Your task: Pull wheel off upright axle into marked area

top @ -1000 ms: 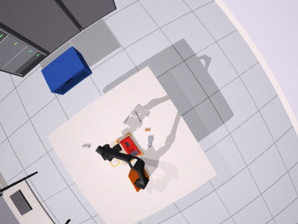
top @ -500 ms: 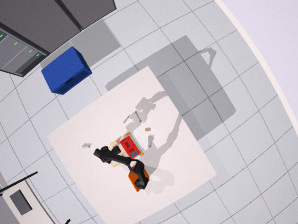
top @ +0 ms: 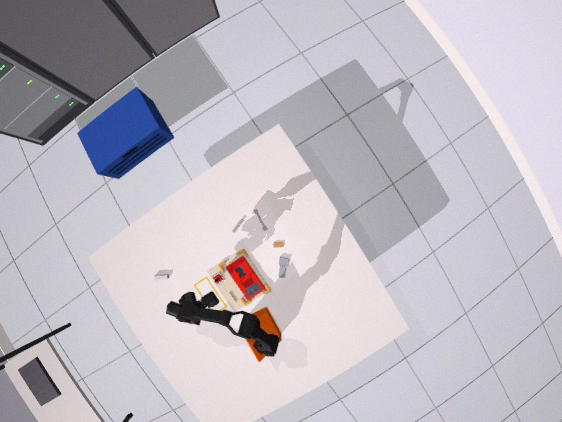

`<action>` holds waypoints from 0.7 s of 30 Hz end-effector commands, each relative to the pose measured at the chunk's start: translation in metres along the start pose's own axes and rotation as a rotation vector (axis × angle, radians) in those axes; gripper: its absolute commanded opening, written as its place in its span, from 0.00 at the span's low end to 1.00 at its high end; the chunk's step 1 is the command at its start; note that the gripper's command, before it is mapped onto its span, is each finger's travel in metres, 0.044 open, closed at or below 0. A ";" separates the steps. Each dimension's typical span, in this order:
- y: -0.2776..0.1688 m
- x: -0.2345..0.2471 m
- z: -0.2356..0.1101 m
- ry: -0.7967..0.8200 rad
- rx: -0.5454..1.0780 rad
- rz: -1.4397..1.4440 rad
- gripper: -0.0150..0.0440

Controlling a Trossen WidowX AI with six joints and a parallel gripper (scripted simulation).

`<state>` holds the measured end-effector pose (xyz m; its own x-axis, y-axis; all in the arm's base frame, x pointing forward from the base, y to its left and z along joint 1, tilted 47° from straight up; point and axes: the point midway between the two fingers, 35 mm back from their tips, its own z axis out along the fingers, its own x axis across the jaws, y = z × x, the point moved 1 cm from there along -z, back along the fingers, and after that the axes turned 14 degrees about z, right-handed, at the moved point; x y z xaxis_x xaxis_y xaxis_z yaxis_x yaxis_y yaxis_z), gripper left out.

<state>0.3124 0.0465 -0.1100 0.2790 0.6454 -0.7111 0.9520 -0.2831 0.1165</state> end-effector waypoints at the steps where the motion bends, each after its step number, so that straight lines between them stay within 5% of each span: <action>1: -0.009 0.008 0.002 -0.004 0.004 0.004 0.25; 14: -0.009 0.008 0.029 -0.004 0.004 0.004 0.25; 21: -0.007 0.008 0.073 -0.004 0.003 0.003 0.25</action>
<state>0.3058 0.0177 -0.1519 0.2969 0.6476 -0.7018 0.9478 -0.2895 0.1338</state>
